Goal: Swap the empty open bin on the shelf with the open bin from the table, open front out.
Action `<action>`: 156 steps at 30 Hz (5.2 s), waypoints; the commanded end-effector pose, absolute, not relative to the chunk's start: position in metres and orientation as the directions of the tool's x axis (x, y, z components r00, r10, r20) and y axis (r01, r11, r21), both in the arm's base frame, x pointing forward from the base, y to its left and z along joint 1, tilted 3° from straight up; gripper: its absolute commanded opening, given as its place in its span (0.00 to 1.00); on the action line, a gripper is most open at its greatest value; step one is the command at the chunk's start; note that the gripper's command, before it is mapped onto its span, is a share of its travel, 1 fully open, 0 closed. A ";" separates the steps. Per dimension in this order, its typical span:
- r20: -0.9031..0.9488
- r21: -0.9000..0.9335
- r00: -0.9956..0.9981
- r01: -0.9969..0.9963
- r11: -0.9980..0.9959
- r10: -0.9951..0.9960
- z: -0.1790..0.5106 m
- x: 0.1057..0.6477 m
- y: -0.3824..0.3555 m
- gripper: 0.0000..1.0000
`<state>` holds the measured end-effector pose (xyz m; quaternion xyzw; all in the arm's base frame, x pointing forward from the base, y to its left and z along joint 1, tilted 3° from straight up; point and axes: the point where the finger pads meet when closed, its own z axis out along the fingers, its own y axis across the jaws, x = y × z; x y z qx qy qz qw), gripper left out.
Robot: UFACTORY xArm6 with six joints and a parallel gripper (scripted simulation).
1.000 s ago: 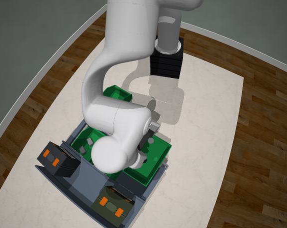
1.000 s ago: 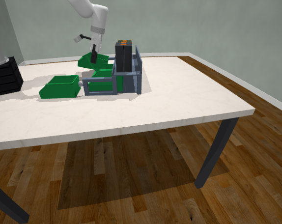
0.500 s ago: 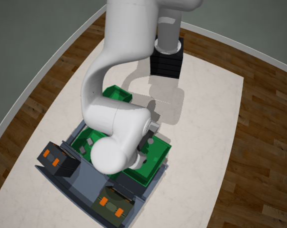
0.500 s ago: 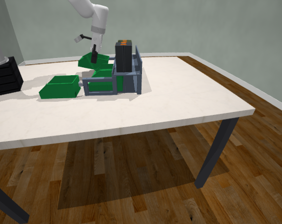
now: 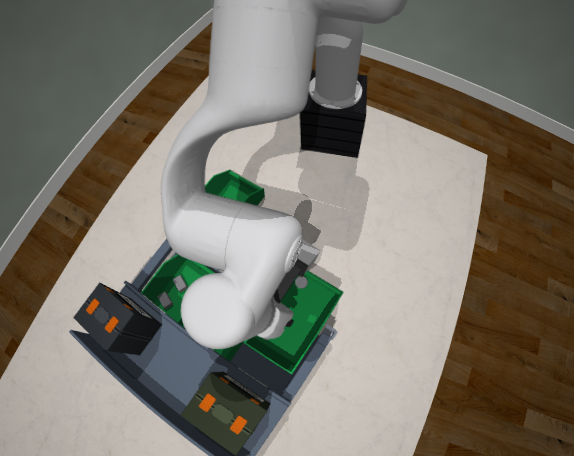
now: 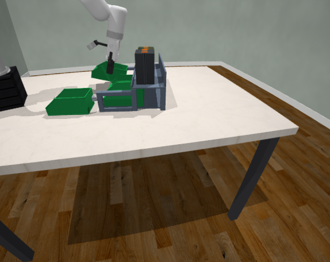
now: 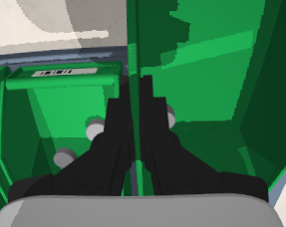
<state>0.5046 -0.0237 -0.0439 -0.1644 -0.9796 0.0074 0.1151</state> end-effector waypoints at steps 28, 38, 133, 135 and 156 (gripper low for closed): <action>0.218 -0.051 -0.921 0.320 0.946 0.324 -0.053 0.507 -0.024 0.00; 0.218 -0.051 -0.921 0.320 0.946 0.324 -0.058 0.507 -0.025 0.00; 0.163 -0.051 -0.932 0.320 0.946 0.324 -0.063 0.523 -0.031 0.00; 0.163 -0.051 -0.932 0.320 0.946 0.324 -0.063 0.523 -0.031 0.00; 0.154 -0.051 -0.933 0.320 0.946 0.324 -0.063 0.528 -0.032 0.00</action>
